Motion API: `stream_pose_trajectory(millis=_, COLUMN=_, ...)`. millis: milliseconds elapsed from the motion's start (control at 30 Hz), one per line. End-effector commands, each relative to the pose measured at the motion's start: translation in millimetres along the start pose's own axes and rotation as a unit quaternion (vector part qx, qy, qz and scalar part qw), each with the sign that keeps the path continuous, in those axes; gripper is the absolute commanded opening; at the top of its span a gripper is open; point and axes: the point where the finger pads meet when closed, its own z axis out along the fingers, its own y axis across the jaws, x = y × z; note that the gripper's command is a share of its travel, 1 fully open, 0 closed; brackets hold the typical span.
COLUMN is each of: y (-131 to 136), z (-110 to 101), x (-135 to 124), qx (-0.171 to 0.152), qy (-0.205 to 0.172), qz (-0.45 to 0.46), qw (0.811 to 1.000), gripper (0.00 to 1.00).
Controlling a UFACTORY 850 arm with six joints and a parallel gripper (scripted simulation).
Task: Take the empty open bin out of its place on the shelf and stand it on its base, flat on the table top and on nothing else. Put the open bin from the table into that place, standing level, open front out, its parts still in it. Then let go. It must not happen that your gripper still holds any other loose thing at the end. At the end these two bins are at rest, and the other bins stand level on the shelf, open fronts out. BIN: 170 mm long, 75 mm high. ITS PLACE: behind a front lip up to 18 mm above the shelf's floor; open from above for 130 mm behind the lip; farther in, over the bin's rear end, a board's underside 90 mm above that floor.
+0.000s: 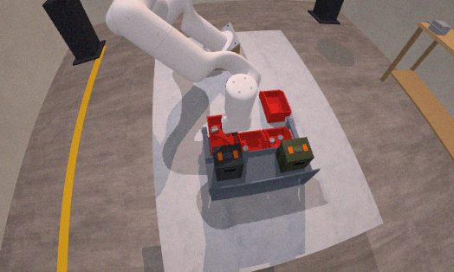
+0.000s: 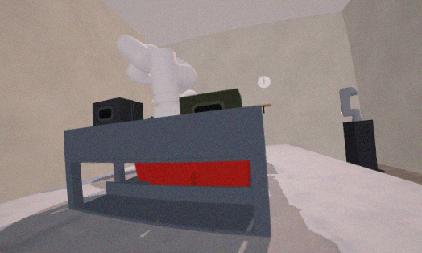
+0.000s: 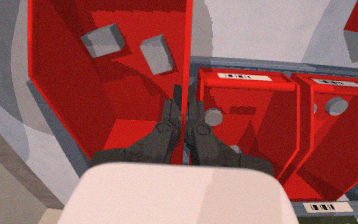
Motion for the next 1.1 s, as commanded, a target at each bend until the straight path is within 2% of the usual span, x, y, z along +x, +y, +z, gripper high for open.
stream_pose_trajectory(millis=0, y=0.0, z=-1.0, x=-2.7, qx=0.000, qy=-0.004, qz=0.000, qw=1.000, gripper=0.00)
stream_pose_trajectory(millis=1067, y=0.0, z=-1.0, x=-5.8, qx=0.000, qy=-0.008, qz=0.000, qw=1.000, gripper=0.00)
